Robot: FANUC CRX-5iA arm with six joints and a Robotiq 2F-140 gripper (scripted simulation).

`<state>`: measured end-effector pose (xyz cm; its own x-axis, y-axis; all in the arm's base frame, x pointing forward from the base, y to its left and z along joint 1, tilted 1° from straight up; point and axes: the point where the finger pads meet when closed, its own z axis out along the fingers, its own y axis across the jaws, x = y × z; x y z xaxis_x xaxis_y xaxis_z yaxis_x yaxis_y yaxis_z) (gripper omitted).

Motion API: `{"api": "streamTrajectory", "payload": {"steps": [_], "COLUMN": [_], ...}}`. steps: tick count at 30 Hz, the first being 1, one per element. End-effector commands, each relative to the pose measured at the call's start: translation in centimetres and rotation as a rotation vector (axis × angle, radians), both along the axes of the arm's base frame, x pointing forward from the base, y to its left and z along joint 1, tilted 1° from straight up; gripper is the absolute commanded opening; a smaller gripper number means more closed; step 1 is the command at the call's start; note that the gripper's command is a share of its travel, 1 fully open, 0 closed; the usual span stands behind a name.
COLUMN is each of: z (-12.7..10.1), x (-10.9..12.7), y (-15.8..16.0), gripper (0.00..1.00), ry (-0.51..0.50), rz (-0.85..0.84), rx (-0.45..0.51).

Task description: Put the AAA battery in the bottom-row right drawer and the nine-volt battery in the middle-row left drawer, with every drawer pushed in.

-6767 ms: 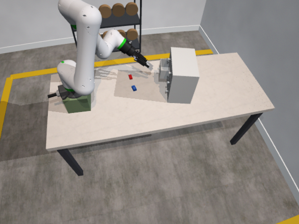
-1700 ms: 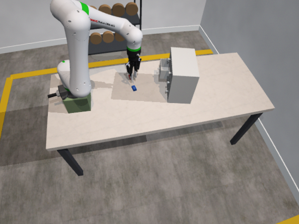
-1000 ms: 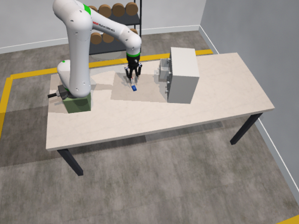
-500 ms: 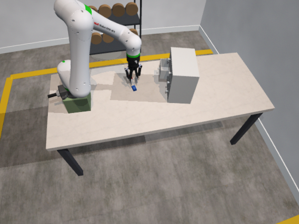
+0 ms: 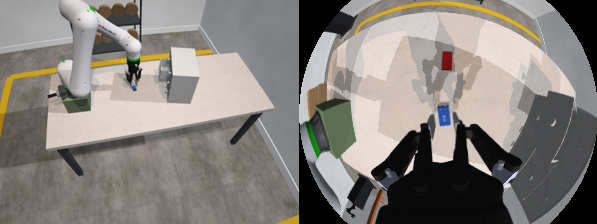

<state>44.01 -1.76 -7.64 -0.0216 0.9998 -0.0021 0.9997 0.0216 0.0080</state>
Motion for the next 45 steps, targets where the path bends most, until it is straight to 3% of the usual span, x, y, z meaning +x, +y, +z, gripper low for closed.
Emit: {"api": "streamTrajectory", "payload": {"steps": [1,35,45], "z": [-0.6,-1.3,-3.2], "x": [0.0,0.1,0.1], "y": [0.0,0.0,0.0], "gripper": [0.26,0.26,0.26], "ry": [0.000,0.000,0.000], "rz": [0.000,0.000,0.000], "rx": [0.000,0.000,0.000]}}
